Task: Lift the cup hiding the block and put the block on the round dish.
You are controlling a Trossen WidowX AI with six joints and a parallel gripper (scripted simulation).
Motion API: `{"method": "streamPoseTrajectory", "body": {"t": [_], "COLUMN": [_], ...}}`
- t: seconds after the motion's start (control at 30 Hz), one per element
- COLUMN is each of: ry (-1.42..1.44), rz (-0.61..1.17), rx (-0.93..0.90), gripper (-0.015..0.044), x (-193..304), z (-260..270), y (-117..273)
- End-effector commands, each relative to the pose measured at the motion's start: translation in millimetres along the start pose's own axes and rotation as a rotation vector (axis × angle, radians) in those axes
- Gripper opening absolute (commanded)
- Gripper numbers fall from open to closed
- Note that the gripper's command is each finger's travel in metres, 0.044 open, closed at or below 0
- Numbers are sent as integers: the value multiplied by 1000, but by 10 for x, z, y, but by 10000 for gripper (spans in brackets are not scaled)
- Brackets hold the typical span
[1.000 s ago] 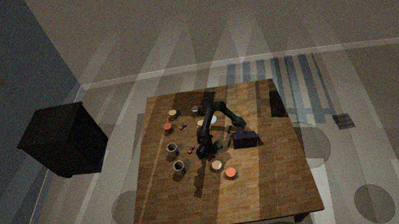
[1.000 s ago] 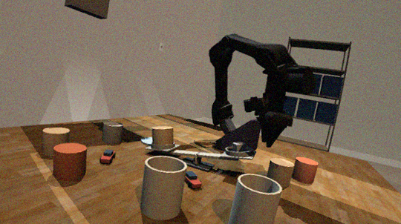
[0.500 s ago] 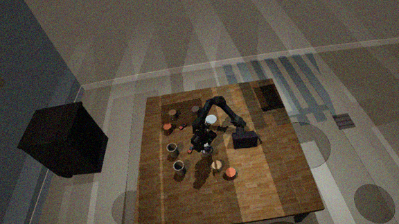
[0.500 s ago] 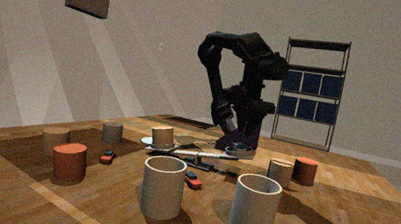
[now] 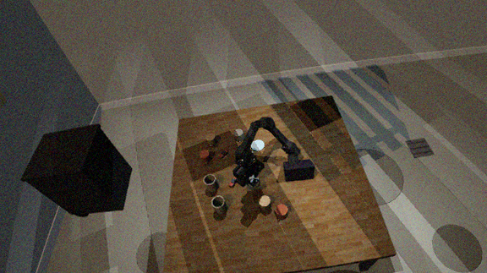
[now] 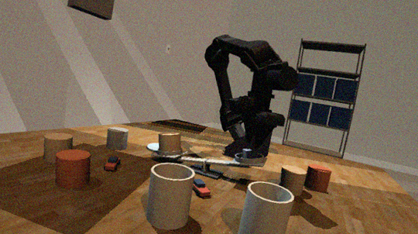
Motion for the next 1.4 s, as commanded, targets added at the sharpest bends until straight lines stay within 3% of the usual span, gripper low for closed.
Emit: {"method": "streamPoseTrajectory", "body": {"t": [0.0, 0.6, 0.67, 1.13, 1.27, 1.37], "ry": [9, 9, 9, 9, 32, 44], "rz": [-7, -8, -8, -8, -4, -1], "rx": [8, 8, 8, 8, -12, -23], "gripper": [260, 260, 208, 114, 9, 0], "x": [-8, -12, -12, -12, 12, 27], "z": [-16, -23, -23, -23, -22, -7], "y": [-91, -357, -357, -357, -317, -207]}}
Point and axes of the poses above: the point midway between the two fingers, 35 mm back from their tips, its own y axis back along the fingers, its own z axis across the jaws, x = y × z, the point moved 5 cm from there along y, back along the fingers, and after that the axes turned 13 degrees about -y, right-handed, at the moved point
